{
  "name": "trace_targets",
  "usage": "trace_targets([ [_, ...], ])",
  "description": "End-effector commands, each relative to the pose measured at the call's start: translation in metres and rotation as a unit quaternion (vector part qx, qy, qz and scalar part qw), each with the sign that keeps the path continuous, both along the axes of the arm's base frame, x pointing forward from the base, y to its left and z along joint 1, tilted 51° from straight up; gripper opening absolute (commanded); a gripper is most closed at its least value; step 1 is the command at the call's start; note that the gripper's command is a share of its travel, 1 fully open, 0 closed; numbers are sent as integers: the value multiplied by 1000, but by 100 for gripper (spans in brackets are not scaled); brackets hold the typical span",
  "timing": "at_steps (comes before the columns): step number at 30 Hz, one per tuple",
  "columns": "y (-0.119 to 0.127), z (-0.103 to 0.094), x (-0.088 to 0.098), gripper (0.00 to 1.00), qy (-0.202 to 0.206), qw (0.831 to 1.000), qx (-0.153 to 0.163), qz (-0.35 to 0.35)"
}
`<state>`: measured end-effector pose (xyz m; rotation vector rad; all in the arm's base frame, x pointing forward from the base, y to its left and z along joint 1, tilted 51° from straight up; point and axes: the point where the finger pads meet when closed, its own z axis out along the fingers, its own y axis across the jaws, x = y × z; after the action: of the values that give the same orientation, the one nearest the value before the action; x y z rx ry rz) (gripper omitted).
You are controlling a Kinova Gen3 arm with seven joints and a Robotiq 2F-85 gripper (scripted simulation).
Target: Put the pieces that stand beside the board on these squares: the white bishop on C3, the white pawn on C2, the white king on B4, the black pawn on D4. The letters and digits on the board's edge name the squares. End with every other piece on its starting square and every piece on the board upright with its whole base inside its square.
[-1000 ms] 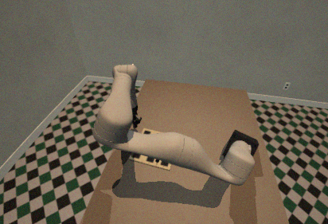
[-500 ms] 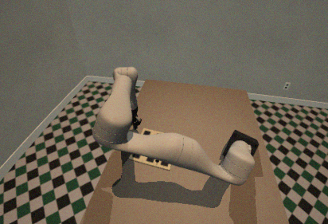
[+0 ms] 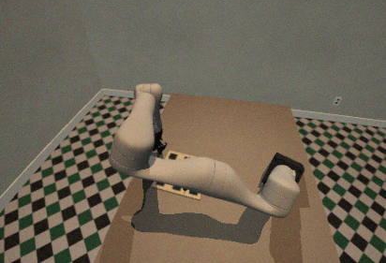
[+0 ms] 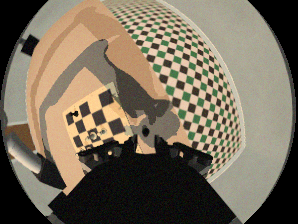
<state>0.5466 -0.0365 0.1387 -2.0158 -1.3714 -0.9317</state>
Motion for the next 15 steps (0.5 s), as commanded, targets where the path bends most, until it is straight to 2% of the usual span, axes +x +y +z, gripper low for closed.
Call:
trace_targets([
  [1, 3, -2, 0, 34, 1, 1000, 0, 1],
  [15, 12, -10, 3, 34, 1, 1000, 0, 1],
])
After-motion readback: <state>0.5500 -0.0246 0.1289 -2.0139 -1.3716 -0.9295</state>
